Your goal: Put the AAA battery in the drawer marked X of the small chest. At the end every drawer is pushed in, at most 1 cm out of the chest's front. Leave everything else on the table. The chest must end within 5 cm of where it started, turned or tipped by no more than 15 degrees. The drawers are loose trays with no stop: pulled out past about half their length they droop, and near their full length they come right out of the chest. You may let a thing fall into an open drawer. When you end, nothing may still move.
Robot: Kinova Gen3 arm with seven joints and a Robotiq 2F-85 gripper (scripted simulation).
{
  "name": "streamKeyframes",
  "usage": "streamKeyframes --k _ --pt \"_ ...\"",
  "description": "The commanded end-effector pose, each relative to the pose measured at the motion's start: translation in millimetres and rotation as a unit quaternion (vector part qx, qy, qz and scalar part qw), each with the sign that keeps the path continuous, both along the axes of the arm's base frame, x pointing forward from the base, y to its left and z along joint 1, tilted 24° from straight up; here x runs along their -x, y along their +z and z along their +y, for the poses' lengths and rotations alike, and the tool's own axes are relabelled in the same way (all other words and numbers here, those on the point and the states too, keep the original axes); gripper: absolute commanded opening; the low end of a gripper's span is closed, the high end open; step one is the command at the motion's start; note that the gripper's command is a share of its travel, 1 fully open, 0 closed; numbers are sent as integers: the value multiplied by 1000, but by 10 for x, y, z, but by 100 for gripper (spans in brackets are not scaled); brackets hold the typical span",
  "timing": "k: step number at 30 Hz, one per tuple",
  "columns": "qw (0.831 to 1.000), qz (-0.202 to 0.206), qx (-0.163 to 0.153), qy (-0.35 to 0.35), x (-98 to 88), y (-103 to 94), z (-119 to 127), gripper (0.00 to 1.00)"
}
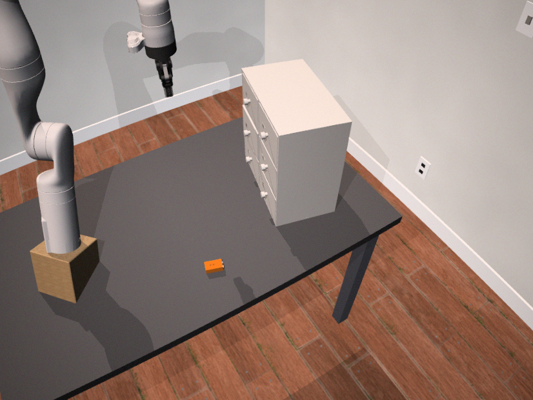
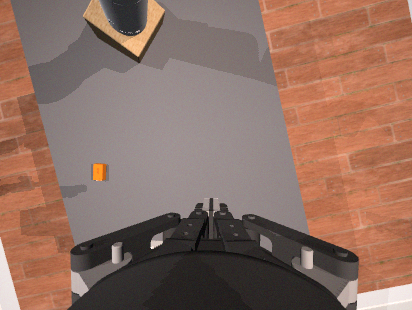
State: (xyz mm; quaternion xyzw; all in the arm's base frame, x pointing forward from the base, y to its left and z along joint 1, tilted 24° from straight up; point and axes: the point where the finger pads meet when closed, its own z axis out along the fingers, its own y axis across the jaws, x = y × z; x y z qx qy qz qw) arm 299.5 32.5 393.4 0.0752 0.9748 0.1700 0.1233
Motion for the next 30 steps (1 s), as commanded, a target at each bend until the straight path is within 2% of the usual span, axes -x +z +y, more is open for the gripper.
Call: streamKeyframes --k 1,6,7,30 --pt "1000 0 0 0 -2 4 -1 0" --pt "1000 0 0 0 -2 4 -1 0" --pt "1000 0 0 0 -2 4 -1 100" --pt "1000 0 0 0 -2 4 -1 100"
